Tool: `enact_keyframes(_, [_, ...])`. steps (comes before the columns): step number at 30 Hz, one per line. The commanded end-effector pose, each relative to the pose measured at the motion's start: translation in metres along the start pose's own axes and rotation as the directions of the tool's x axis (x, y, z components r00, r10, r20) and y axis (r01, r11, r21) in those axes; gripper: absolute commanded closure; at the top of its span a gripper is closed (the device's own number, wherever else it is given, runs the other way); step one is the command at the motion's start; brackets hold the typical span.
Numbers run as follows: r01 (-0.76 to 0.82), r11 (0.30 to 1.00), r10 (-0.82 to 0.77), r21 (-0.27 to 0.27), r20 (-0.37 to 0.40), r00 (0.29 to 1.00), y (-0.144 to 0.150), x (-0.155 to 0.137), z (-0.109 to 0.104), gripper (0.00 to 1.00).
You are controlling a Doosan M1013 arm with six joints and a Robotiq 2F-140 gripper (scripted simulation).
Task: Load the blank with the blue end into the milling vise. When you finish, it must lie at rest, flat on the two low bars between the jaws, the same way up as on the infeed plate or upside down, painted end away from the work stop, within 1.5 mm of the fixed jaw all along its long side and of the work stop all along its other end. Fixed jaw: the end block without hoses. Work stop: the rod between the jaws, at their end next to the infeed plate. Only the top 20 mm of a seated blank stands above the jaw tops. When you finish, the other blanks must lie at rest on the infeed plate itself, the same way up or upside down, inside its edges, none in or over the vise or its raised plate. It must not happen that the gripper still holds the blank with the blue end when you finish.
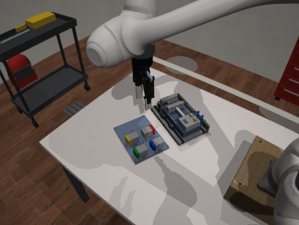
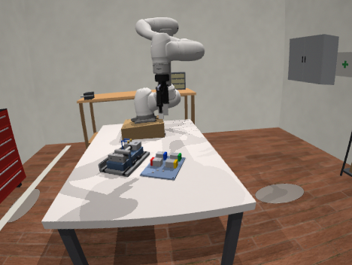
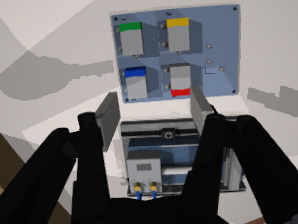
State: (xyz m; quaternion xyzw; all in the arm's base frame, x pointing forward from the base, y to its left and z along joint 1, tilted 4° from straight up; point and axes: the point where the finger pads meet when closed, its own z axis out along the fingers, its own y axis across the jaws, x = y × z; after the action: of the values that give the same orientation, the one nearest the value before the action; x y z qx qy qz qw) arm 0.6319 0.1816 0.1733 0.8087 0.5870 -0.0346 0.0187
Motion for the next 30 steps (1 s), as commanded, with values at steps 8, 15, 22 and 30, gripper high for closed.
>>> enact_keyframes(8, [0.009, 1.000, -0.009, 0.000, -0.001, 1.000, -0.009, -0.008, 0.034, 0.53])
enact_keyframes(15, [0.009, 1.000, -0.009, 0.000, -0.001, 1.000, -0.012, -0.011, 0.046, 0.53])
enact_keyframes(22, [0.009, 1.000, -0.009, 0.000, -0.001, 1.000, -0.017, -0.016, 0.068, 0.53])
enact_keyframes(30, [0.009, 1.000, -0.009, 0.000, -0.001, 1.000, -0.021, -0.020, 0.083, 0.53])
